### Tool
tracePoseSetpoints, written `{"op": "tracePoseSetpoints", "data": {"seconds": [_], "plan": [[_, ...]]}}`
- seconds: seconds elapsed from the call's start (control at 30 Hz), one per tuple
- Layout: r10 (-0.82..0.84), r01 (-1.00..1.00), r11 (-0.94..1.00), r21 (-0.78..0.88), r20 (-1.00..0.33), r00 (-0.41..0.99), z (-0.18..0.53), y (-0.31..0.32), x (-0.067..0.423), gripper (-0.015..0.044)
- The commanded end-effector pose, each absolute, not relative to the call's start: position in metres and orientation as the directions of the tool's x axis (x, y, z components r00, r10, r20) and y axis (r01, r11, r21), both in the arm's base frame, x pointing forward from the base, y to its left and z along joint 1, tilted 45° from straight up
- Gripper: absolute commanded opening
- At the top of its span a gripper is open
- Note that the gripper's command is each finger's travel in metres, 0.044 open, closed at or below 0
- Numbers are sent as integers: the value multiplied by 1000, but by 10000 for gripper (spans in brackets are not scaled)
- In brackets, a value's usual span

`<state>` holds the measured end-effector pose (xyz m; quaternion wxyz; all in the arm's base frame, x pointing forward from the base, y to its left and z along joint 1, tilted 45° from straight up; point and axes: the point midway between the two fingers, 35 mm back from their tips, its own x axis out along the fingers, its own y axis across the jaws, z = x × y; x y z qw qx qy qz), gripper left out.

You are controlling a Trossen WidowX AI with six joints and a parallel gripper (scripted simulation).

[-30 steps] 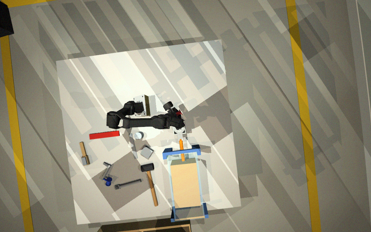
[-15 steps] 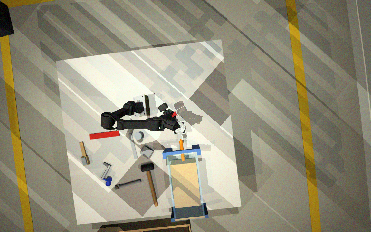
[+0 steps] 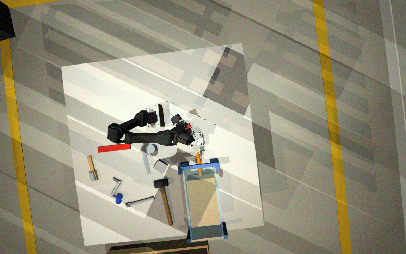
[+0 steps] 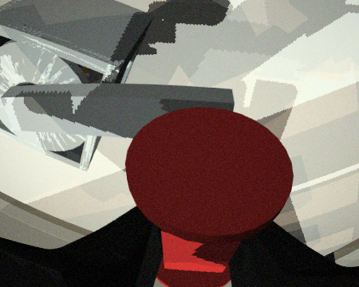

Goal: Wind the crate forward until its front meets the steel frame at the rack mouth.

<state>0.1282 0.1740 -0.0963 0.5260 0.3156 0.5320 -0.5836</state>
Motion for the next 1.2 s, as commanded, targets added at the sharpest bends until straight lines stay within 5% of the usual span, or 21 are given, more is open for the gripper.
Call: {"op": "tracePoseSetpoints", "data": {"seconds": [0.0, 1.17], "plan": [[-308, 954, 112, -278, -923, -233, -90, 160, 134, 0], [-310, 954, 111, -277, -922, -231, -71, 134, 162, 0]]}}
